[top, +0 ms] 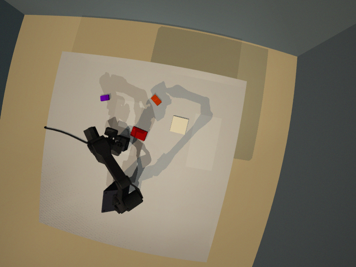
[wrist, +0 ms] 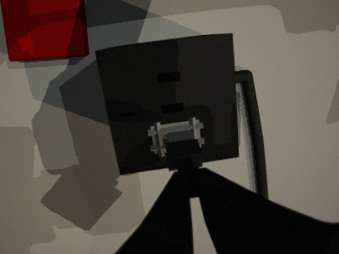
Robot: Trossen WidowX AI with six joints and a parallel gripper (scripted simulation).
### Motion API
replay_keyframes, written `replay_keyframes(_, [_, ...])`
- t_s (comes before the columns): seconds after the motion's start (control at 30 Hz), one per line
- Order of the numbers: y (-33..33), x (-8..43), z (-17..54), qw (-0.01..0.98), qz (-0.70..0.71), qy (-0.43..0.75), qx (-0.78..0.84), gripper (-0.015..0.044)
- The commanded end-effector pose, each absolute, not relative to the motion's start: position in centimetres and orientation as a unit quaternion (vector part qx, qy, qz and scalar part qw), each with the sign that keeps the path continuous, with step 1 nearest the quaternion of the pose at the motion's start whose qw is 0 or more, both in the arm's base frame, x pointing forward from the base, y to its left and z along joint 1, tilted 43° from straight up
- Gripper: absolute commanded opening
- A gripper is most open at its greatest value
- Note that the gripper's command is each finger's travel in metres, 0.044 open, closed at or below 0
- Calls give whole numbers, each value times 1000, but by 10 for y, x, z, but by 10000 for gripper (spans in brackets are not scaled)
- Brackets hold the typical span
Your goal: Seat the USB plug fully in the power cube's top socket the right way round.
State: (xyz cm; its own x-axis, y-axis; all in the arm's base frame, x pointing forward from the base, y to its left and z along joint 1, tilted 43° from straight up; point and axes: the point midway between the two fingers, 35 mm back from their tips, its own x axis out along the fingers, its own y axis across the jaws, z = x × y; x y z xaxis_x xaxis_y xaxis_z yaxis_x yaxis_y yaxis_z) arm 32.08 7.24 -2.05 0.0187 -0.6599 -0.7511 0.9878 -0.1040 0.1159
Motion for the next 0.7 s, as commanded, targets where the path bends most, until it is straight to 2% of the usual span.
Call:
replay_keyframes(0.0, [73, 321, -21, 624, -658, 242, 345, 0])
replay_keyframes(0.67, [72, 321, -24, 625, -656, 247, 345, 0])
